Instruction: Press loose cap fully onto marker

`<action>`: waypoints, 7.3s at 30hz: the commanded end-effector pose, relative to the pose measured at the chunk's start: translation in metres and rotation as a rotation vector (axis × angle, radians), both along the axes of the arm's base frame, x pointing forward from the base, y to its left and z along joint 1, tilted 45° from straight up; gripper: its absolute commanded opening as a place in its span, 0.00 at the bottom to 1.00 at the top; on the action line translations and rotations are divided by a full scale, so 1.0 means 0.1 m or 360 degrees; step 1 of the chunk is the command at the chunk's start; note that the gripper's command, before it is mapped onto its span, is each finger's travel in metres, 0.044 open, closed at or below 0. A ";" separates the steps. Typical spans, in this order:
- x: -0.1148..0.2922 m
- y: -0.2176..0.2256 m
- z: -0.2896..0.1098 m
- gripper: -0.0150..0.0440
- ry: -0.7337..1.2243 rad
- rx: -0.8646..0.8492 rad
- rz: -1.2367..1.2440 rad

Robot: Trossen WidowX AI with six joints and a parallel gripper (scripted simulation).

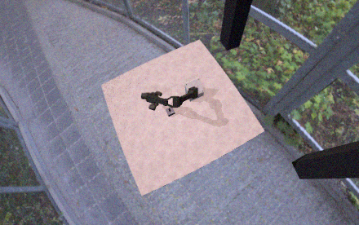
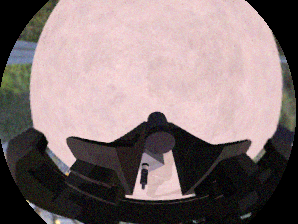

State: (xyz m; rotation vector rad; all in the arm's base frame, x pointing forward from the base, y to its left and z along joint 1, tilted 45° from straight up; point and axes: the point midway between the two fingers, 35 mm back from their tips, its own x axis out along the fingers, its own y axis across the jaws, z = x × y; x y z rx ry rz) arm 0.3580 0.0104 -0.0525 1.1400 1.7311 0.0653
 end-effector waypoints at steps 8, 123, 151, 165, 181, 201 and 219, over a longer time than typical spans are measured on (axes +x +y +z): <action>-0.03 -0.04 0.20 0.25 -0.0024 -0.0011 0.0007; -0.89 0.78 0.57 0.25 -0.0015 -0.0003 0.0007; -0.88 0.90 0.41 0.25 -0.0014 -0.0002 0.0007; -0.88 0.90 0.41 0.25 -0.0014 -0.0002 0.0007; -0.88 0.90 0.41 0.25 -0.0014 -0.0002 0.0007; -0.88 0.90 0.41 0.25 -0.0014 -0.0002 0.0007; -0.88 0.90 0.41 0.25 -0.0014 -0.0002 0.0007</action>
